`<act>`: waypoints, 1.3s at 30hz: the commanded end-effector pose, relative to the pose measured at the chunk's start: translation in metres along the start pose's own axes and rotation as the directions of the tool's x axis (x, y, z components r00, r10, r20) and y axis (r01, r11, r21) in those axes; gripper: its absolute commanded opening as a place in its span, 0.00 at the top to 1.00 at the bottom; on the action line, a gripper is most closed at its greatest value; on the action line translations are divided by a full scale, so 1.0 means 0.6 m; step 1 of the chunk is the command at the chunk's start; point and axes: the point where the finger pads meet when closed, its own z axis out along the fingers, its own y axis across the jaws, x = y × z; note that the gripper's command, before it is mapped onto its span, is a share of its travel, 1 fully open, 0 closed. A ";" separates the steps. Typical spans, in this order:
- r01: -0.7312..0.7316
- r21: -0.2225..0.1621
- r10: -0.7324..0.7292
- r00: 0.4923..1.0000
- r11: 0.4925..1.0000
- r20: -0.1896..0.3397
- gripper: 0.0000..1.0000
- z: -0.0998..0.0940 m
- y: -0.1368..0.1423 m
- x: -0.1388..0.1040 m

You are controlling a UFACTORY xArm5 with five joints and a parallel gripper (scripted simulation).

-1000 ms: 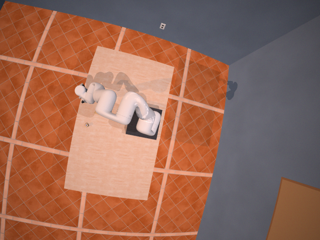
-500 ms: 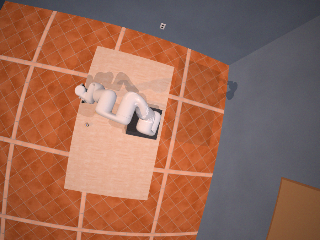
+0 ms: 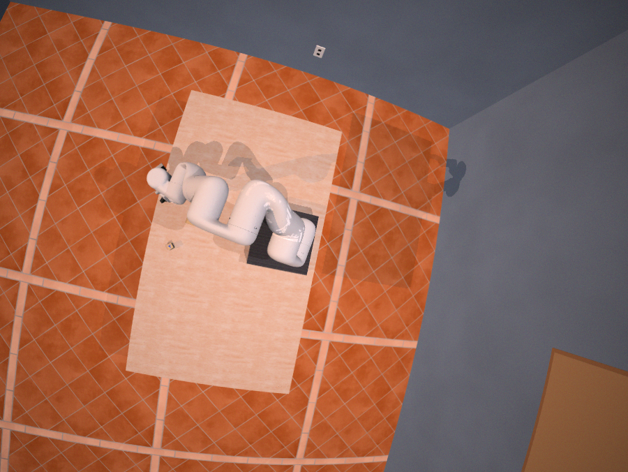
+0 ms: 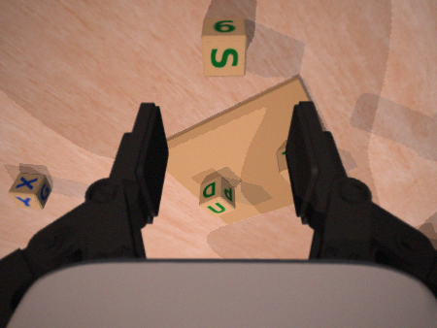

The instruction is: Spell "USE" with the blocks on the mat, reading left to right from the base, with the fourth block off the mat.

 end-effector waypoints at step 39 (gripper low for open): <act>0.000 0.002 0.000 1.000 1.000 -0.004 0.37 0.074 -0.002 0.003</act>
